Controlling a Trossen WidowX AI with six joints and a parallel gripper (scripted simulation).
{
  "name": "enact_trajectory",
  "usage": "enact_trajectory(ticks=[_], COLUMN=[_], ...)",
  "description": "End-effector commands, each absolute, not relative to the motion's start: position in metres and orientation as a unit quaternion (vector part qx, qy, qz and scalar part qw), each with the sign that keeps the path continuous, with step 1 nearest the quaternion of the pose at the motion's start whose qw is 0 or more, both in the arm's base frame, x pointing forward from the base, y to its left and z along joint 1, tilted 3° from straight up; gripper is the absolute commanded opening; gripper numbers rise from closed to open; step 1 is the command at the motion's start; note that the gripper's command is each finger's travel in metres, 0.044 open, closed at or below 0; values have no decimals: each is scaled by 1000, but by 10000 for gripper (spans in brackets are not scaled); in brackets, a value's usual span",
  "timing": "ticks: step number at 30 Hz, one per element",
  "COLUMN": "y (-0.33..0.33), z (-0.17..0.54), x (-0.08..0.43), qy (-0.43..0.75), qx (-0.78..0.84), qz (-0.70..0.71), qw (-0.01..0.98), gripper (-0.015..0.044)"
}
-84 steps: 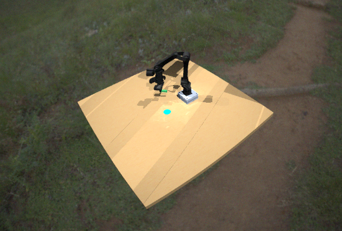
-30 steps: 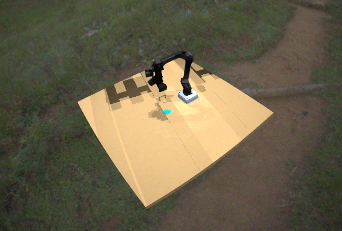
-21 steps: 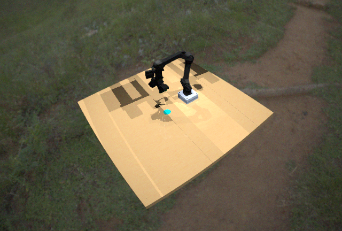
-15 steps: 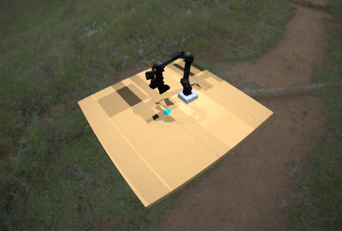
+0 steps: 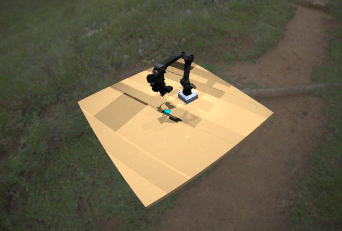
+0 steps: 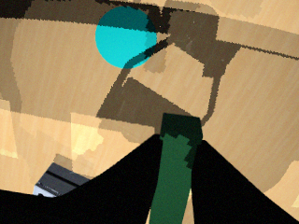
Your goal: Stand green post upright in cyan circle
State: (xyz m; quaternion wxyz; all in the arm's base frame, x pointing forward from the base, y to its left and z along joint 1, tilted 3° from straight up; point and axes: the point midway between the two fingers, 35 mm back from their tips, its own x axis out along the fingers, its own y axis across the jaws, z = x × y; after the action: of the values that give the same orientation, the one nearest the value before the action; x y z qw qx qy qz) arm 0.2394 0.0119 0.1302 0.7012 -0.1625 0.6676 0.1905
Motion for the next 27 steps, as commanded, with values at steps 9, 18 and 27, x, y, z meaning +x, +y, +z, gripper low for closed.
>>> enact_trajectory(ticks=[9,18,27], y=[39,60,71], z=[136,139,140], x=[239,237,235], qy=[642,618,604], qx=[-236,-290,-313], qz=[260,312,338], qw=[681,660,650], gripper=[23,23,23])
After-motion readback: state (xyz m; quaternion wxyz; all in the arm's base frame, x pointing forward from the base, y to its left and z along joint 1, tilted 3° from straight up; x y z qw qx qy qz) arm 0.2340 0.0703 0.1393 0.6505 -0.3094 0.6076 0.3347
